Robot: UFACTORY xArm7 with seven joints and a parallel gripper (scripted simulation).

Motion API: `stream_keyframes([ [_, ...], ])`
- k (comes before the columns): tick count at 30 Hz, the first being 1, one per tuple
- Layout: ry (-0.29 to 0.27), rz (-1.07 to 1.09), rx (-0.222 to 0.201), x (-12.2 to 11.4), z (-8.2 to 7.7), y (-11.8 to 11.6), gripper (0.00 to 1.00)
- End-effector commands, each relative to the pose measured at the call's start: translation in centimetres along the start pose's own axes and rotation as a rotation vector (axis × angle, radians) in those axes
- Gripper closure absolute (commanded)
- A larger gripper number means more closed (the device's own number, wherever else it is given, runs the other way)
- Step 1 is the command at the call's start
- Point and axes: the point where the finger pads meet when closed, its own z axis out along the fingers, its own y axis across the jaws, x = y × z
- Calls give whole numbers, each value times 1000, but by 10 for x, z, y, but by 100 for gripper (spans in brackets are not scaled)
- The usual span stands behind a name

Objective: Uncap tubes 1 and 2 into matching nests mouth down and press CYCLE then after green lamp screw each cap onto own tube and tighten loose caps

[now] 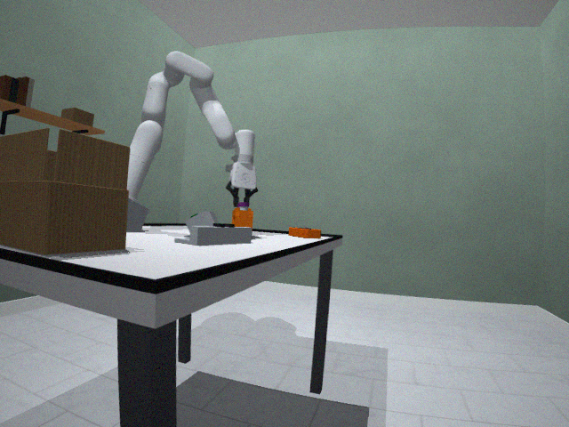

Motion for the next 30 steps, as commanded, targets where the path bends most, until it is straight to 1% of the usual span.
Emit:
stream_keyframes([
  [1,40,-249,-23,-1,-1,1,100],
  [5,35,-431,-26,-1,-1,1,100],
  [6,37,-448,-27,-1,-1,1,100],
  [15,37,-448,-27,-1,-1,1,100],
  [16,37,-448,-27,-1,-1,1,54],
  [26,37,-448,-27,-1,-1,1,54],
  [30,41,-141,-21,-1,-1,1,54],
])
